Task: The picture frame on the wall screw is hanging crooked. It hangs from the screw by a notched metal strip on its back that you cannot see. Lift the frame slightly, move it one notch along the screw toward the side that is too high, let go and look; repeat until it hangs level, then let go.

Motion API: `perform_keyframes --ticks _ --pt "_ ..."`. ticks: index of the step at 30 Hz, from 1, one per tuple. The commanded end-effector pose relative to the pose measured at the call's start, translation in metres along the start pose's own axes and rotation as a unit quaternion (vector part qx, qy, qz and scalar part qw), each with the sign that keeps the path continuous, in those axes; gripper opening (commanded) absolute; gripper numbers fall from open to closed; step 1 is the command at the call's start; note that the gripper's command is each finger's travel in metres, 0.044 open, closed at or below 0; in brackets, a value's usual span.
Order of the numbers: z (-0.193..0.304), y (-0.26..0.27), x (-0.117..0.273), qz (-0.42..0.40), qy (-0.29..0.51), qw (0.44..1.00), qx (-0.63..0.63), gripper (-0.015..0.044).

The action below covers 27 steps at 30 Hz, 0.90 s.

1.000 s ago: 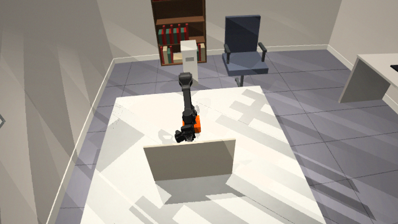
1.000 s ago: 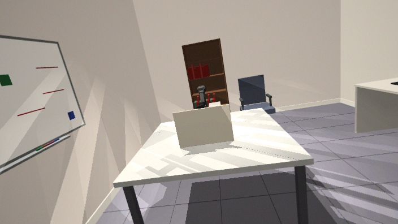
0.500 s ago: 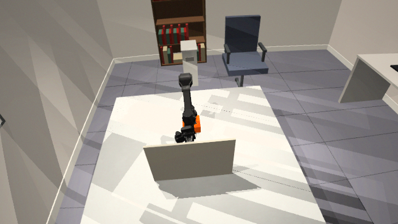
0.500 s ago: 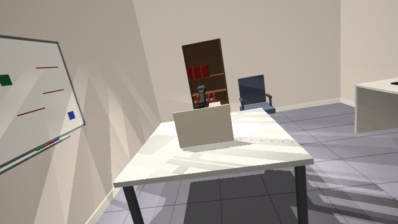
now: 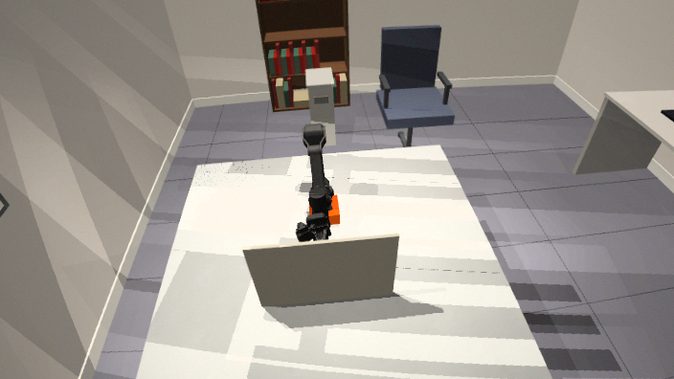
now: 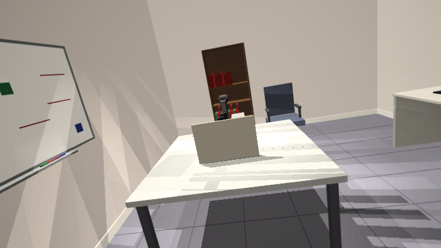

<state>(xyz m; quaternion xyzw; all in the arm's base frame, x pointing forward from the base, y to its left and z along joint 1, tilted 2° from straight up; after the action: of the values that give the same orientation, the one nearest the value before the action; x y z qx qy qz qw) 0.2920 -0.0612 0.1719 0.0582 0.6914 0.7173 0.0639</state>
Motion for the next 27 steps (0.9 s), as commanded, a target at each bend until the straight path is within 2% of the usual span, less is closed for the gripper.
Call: perform_keyframes --ticks 1,16,21,27 --pt "-0.0004 0.0000 -0.0003 0.000 -0.003 1.000 0.003 0.0260" --pt "-0.0008 -0.0001 -0.0005 0.000 -0.003 1.000 0.003 0.0260" --pt "-0.0008 -0.0001 -0.0005 0.000 -0.003 1.000 0.003 0.0129" --pt "-0.0008 -0.0001 -0.0005 0.000 -0.003 1.000 0.003 0.0089"
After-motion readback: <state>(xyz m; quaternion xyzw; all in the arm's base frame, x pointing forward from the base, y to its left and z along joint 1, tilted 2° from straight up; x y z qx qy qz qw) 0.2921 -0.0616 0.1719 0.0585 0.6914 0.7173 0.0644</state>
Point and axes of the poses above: the point midway between the two fingers, 35 mm back from their tips, its own x axis back along the fingers, its own y axis across the jaws, z = x × y, the point moved 7 cm from there along x, back along the fingers, and after that the axes turned 6 degrees about x, right-handed, at the moved point
